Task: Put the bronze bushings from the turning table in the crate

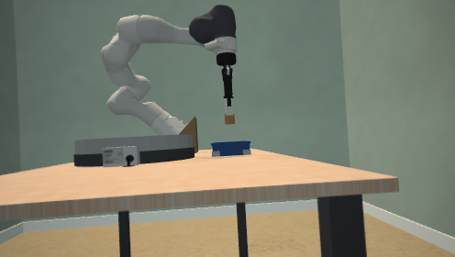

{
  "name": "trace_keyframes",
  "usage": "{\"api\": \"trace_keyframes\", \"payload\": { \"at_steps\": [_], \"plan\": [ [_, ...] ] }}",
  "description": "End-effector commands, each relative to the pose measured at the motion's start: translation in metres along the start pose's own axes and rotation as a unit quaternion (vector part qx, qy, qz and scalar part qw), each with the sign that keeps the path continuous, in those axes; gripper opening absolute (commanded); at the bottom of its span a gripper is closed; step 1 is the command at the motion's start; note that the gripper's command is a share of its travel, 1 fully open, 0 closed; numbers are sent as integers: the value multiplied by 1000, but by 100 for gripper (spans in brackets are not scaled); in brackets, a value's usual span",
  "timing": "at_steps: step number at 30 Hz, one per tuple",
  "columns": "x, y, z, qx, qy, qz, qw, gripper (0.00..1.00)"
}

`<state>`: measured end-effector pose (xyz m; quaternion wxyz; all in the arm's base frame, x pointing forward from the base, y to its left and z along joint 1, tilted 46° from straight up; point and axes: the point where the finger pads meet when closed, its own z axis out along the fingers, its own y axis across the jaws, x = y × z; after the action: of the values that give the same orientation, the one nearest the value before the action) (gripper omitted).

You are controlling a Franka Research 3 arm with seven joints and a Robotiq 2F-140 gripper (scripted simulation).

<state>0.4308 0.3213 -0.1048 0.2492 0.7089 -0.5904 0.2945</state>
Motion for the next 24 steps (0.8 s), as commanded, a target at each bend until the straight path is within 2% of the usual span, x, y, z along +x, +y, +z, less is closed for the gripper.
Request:
{"api": "trace_keyframes", "payload": {
  "at_steps": [1,12,22,24],
  "plan": [
    [0,0,-1,1,1,-2,1000,0],
    [0,0,5,1,1,-2,1000,0],
    [1,-1,57,1,1,-2,1000,0],
    [1,-1,57,1,1,-2,1000,0]
  ]
}}
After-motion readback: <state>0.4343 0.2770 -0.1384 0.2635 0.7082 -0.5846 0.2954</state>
